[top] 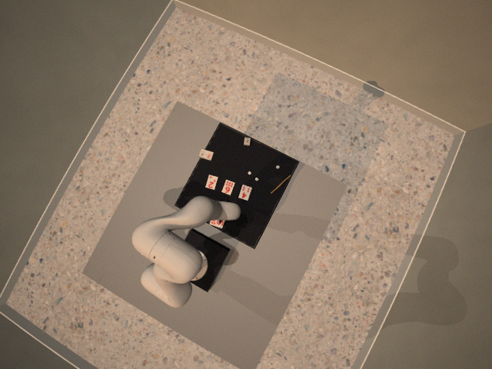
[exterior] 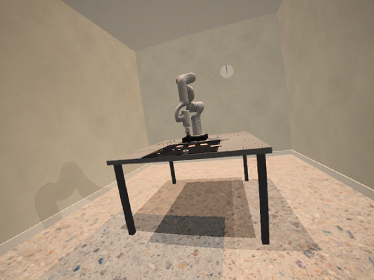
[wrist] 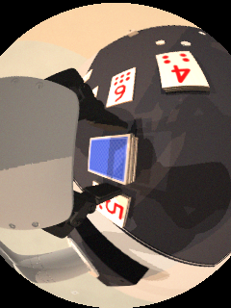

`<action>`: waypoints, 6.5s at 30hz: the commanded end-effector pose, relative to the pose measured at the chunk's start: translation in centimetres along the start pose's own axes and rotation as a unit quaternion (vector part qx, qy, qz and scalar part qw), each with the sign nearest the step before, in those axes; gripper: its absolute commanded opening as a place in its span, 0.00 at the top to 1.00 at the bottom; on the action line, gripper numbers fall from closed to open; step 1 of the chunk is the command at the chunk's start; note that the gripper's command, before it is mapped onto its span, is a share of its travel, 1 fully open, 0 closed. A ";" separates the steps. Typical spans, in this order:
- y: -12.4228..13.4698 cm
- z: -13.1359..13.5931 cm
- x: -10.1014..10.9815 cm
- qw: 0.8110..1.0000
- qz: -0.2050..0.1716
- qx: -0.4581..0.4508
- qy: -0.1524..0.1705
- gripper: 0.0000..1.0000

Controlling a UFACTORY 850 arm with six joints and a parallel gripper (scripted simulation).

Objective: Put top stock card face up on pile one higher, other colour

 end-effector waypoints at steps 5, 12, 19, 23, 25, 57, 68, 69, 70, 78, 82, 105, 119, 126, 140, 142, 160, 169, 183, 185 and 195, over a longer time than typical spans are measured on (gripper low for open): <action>0.0 -0.1 0.0 1.000 0.000 0.000 -0.001 0.14; 0.0 -0.1 0.0 1.000 0.000 0.000 -0.001 0.14; 0.0 -0.1 -0.1 1.000 0.000 0.000 -0.001 0.14; 0.0 -0.1 -0.2 1.000 0.000 0.000 -0.001 0.14; 0.0 -0.1 -0.2 1.000 0.000 0.000 -0.001 0.14; 0.0 -0.1 -0.3 1.000 0.000 0.000 -0.001 0.26; 0.0 -0.1 -0.3 1.000 0.000 0.000 -0.001 0.27; 0.0 -0.1 -0.3 1.000 0.000 0.000 -0.001 0.27; 0.0 -0.1 -0.3 1.000 0.000 0.000 -0.001 0.27; 0.0 -0.1 -0.3 1.000 0.000 0.000 -0.001 0.27; 0.0 -0.1 -0.3 1.000 0.000 0.000 -0.001 0.27; 0.0 -0.1 -0.3 1.000 0.000 0.000 -0.001 0.33; 0.0 -0.1 -0.3 1.000 0.000 0.000 -0.001 0.36; 0.0 -0.1 -0.2 1.000 0.000 0.000 -0.001 0.36; 0.0 -0.1 0.3 1.000 0.000 0.000 -0.001 0.36; 0.0 -0.1 0.4 1.000 0.000 0.000 -0.001 0.36; 0.0 -0.1 1.3 1.000 0.000 0.000 -0.001 0.36; 0.0 -0.1 1.7 1.000 0.000 0.000 -0.001 0.36; 0.0 -0.1 2.3 1.000 0.000 0.000 -0.001 0.36; 0.0 -0.1 2.4 1.000 0.000 0.000 -0.001 0.36; 0.0 -0.1 2.8 1.000 0.000 0.000 -0.001 0.36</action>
Point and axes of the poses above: the point where the finger pads meet when closed, its own x axis back along the fingers, its own z axis across the jaws, y = z × x, the point moved 2 cm from there along x, back along the fingers, and after that the axes turned 6 degrees about x, right-handed, at the moved point
